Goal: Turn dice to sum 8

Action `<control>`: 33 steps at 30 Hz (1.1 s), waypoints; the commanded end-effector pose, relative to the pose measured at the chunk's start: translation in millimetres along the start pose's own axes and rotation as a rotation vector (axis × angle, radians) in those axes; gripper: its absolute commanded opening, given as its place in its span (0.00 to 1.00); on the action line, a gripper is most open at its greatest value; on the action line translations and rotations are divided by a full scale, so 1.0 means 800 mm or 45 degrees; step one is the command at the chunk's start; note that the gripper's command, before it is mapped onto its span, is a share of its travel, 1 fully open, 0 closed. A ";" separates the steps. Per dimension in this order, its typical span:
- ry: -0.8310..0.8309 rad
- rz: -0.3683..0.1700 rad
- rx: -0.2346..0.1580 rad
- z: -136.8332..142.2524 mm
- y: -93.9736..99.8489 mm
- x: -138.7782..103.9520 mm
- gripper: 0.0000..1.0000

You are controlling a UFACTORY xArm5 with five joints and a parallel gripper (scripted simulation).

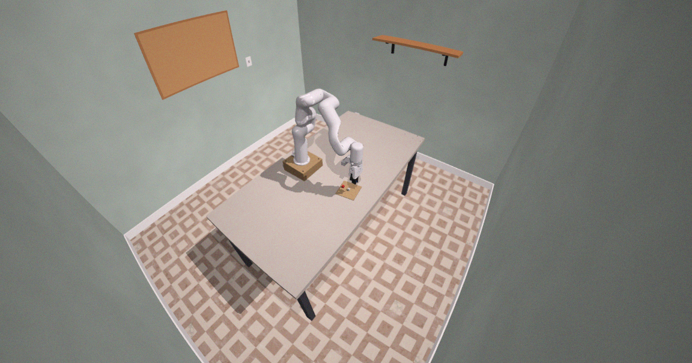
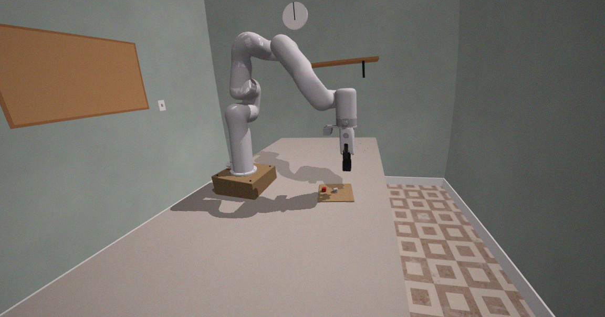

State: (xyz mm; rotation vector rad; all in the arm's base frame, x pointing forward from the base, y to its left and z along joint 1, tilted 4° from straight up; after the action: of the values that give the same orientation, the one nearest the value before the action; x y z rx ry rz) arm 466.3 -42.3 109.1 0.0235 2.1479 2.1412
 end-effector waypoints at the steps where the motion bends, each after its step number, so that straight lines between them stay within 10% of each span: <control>1: -0.002 -0.005 0.000 -0.001 0.002 -0.002 0.11; 33: -0.002 -0.005 0.000 0.003 -0.112 -0.003 0.11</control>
State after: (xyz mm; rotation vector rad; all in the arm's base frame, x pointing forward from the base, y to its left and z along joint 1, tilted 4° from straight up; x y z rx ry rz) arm 471.4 -40.7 28.9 0.0253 2.1472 2.1413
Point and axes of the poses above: the point where the finger pads meet when closed, its own y axis back along the fingers, its own z axis across the jaws, x = y × z, the point moved 3 cm from there along y, back along the fingers
